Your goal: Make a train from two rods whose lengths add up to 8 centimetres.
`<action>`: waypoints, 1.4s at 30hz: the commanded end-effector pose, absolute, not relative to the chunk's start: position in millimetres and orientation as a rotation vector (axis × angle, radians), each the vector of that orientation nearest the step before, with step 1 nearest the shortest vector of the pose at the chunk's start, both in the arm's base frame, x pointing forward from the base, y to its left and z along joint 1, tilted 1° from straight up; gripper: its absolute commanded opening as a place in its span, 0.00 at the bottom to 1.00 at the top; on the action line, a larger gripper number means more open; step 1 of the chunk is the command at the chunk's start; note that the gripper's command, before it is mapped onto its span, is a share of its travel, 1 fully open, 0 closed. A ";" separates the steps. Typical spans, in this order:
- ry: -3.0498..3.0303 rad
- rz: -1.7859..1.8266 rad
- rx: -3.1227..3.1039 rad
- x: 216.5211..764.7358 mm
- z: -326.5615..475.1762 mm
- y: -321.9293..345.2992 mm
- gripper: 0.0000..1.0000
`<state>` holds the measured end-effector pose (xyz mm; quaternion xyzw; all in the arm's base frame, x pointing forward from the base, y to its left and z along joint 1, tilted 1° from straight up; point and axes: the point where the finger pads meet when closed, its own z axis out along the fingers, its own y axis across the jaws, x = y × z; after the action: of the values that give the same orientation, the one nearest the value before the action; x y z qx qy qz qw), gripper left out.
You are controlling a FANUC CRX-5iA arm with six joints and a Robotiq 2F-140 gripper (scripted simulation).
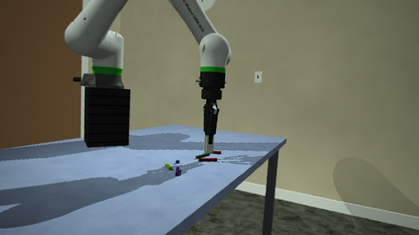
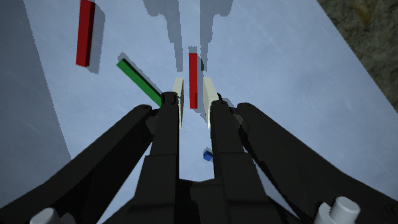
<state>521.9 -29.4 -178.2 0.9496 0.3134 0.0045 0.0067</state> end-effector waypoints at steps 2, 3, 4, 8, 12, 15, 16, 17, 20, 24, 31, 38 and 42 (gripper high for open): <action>0.980 0.015 2.970 522.2 -181.9 -29.5 0.15; 0.980 0.015 2.970 522.2 -183.2 -29.5 0.15; 0.980 0.015 2.970 522.2 -184.5 -29.5 0.15; 0.980 0.015 2.970 522.3 -189.0 -29.6 0.15; 0.980 0.015 2.970 522.4 -192.2 -29.6 0.15; 0.980 0.015 2.970 522.4 -193.8 -29.6 0.15; 0.980 0.015 2.970 522.4 -193.8 -29.6 0.15; 0.980 0.015 2.970 522.4 -193.8 -29.6 0.15; 0.980 0.015 2.970 522.4 -194.7 -29.7 0.15; 0.980 0.015 2.970 522.4 -195.1 -29.7 0.15; 0.980 0.015 2.970 522.4 -195.2 -29.7 0.15; 0.980 0.015 2.970 522.4 -195.2 -29.7 0.15; 0.980 0.015 2.970 522.4 -195.2 -29.7 0.15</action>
<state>522.2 -29.6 -195.3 0.9496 0.3134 0.0045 0.0067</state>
